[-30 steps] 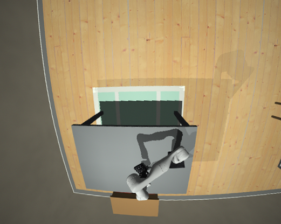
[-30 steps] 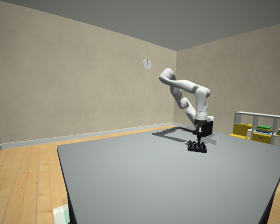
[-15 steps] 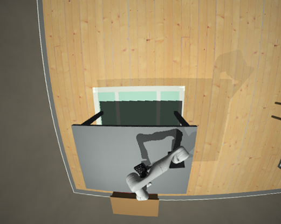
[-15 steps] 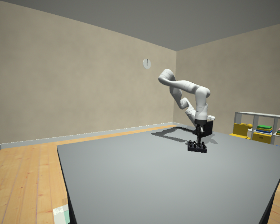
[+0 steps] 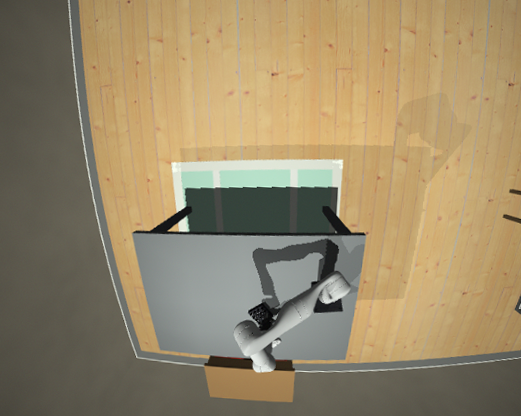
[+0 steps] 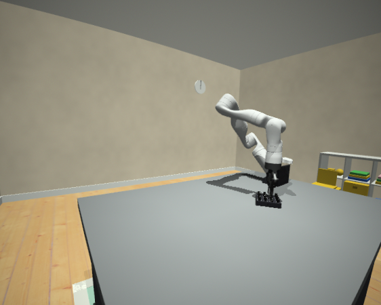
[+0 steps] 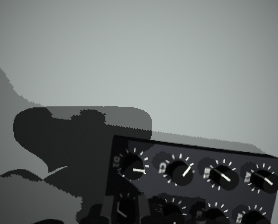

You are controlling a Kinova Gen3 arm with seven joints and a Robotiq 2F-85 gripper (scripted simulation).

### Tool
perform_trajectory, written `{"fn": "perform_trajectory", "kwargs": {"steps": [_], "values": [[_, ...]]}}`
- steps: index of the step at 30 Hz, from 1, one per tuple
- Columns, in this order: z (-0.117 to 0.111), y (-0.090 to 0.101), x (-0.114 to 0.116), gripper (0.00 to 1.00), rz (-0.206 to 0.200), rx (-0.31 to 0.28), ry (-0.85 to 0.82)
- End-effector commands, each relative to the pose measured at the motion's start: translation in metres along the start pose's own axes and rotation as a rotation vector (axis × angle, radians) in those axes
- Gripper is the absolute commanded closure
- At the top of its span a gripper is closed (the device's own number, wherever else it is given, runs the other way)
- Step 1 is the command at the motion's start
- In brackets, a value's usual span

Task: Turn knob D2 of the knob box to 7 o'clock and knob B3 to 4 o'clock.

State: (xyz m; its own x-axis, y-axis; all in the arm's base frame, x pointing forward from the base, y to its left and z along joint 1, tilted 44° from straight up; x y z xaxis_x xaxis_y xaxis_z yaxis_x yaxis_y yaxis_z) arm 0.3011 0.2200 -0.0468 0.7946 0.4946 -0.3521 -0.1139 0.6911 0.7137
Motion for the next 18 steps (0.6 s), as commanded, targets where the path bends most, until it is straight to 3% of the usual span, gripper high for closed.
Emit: {"fn": "perform_trajectory", "kwargs": {"steps": [1, 2, 3, 18], "values": [[-0.0001, 0.0005, 0.0001, 0.92, 0.001, 0.0, 0.0], [-0.0001, 0.0005, 0.0001, 0.92, 0.001, 0.0, 0.0], [-0.0001, 0.0005, 0.0001, 0.81, 0.001, 0.0, 0.0], [-0.0001, 0.0005, 0.0001, 0.81, 0.001, 0.0, 0.0]]}}
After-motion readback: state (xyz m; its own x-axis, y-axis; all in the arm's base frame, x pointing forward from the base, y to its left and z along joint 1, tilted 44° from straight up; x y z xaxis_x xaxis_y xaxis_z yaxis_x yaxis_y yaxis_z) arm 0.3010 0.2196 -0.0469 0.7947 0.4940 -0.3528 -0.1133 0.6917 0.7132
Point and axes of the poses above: the point where the finger pads meet when closed, its own y axis back along the fingers, its own x axis across the jaws, z = x × y, the point moved 10 cm from there along y, back along the fingers, and after that the axes turned 12 degrees about -y, right-handed, at the moved point
